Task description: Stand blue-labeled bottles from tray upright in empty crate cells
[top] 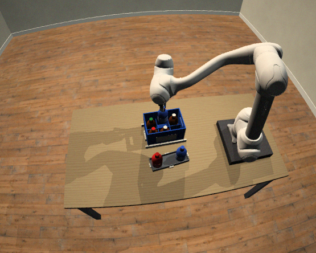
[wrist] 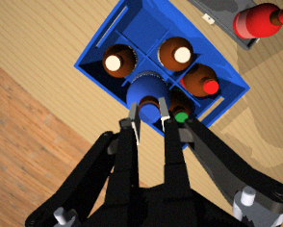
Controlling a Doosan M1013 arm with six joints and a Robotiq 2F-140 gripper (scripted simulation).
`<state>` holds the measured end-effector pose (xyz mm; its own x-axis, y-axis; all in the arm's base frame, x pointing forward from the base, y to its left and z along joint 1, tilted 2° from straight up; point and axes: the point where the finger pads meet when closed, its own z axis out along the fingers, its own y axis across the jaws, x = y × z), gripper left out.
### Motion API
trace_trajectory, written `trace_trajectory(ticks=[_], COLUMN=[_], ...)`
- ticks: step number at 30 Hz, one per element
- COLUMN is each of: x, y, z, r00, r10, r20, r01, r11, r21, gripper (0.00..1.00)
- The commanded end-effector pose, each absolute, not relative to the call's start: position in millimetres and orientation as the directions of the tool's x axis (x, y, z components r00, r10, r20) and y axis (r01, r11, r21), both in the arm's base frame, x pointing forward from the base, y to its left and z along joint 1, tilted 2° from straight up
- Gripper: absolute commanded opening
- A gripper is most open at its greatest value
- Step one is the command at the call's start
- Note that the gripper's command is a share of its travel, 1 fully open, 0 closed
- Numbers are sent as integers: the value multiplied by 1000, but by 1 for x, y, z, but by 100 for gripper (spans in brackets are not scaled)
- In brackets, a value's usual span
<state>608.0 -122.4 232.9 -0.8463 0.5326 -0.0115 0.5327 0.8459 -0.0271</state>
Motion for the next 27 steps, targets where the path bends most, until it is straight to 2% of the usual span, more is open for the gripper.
trace_trajectory(ticks=[1, 27], x=[608, 608], y=[-122, -123], z=[231, 223], r00=[-846, -846], r10=[533, 533], r20=[-12, -12], r01=[533, 533], r11=[846, 846], r21=[-27, -27], gripper=[0, 0])
